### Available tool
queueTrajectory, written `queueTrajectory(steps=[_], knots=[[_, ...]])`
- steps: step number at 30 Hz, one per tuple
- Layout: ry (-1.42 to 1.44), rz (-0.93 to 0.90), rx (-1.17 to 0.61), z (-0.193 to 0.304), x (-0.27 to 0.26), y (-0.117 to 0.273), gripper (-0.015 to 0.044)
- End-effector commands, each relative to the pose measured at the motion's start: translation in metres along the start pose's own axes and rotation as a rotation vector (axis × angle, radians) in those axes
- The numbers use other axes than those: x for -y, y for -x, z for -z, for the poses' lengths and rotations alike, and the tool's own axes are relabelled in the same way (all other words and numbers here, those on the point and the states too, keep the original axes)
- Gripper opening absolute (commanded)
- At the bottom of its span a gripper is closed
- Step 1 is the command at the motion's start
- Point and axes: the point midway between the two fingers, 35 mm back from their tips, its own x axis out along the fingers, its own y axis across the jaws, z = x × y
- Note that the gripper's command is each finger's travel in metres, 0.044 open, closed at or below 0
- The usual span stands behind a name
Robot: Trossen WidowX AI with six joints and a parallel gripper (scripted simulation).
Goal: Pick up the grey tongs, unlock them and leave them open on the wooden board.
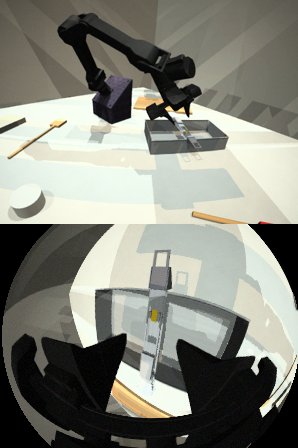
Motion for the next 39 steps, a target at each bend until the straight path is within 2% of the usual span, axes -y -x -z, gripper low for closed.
queueTrajectory(steps=[1,14,39], knots=[[0.026,0.015,0.012,-0.001,0.003,-0.003,0.0260],[0.026,0.014,0.011,0.010,0.002,-0.007,0.0260],[0.026,0.014,0.012,0.008,0.001,-0.047,0.0260]])
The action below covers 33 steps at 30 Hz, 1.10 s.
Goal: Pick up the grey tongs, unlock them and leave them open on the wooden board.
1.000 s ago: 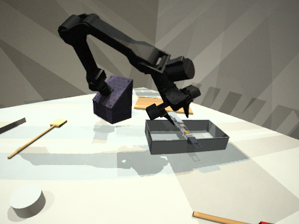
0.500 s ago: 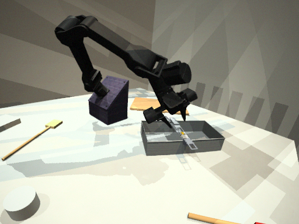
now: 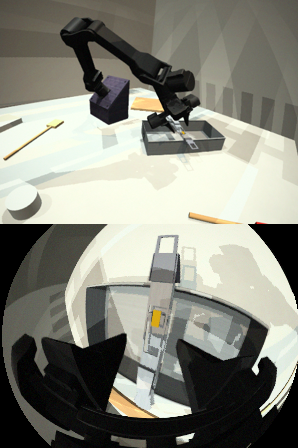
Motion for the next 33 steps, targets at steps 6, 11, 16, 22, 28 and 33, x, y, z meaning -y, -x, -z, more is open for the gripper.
queueTrajectory(steps=[6,11,16,22,28,33], knots=[[0.006,-0.001,-0.005,0.001,0.000,-0.018,0.0260],[0.006,-0.001,-0.005,0.002,0.000,-0.026,0.0260],[0.006,-0.001,-0.004,0.002,0.001,-0.034,0.0260],[0.006,-0.001,-0.004,0.003,0.002,-0.044,0.0260],[0.000,0.002,0.000,0.001,0.002,-0.040,0.0181],[0.000,0.002,0.000,0.001,0.002,-0.040,0.0070]])
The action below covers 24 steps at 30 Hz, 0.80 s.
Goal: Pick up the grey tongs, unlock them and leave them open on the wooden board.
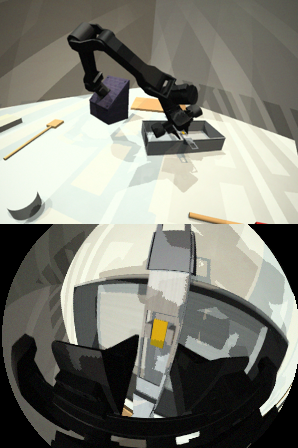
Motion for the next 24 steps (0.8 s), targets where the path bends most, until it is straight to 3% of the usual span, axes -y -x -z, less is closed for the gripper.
queueTrajectory(steps=[1,7,14,20,24], knots=[[0.000,-0.001,0.001,0.000,0.000,0.001,0.0063],[0.000,-0.001,0.001,0.000,0.000,0.001,0.0023],[0.000,-0.002,0.000,-0.001,-0.005,0.008,-0.0150],[0.004,-0.006,-0.005,0.000,-0.038,0.064,-0.0150],[0.005,-0.006,-0.005,0.000,-0.039,0.067,-0.0150]])
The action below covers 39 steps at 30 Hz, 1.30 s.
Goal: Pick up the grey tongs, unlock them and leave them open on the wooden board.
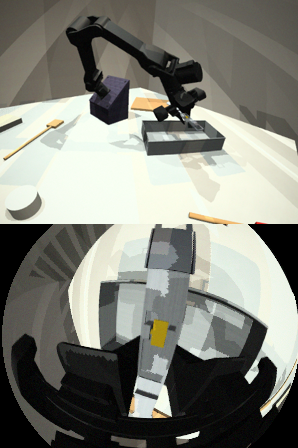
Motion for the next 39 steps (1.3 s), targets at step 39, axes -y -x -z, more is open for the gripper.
queueTrajectory(steps=[39], knots=[[-0.032,0.314,-0.024,-0.0075,-0.0043,0.0090,-0.0150]])
